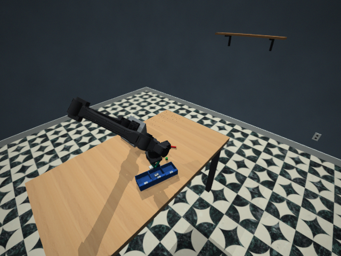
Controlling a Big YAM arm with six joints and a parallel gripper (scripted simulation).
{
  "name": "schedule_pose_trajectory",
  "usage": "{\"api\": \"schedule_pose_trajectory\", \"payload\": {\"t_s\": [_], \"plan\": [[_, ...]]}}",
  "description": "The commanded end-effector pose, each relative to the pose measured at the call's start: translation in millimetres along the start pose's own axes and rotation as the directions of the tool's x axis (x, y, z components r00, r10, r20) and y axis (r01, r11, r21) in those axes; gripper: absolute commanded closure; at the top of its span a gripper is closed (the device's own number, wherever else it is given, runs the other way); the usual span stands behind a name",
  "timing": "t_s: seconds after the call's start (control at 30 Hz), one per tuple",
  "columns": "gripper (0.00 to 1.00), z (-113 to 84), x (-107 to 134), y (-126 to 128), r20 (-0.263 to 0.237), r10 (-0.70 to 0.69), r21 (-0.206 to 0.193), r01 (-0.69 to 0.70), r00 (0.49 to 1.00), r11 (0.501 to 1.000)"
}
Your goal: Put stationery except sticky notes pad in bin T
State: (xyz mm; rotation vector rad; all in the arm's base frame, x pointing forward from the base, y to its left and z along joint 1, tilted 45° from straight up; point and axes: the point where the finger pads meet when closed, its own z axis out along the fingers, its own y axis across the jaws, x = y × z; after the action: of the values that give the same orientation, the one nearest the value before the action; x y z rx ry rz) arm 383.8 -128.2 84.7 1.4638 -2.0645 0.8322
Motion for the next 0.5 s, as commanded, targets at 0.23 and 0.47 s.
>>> {"api": "schedule_pose_trajectory", "payload": {"t_s": [0.23, 0.47], "plan": [[0.81, -14.4, 3.8, -30.4, 0.009, 0.007, 0.026, -0.007, 1.000, 1.000], [0.81, -16.3, -1.1, -26.1, 0.016, 0.028, 0.045, -0.029, 0.999, 0.999]]}}
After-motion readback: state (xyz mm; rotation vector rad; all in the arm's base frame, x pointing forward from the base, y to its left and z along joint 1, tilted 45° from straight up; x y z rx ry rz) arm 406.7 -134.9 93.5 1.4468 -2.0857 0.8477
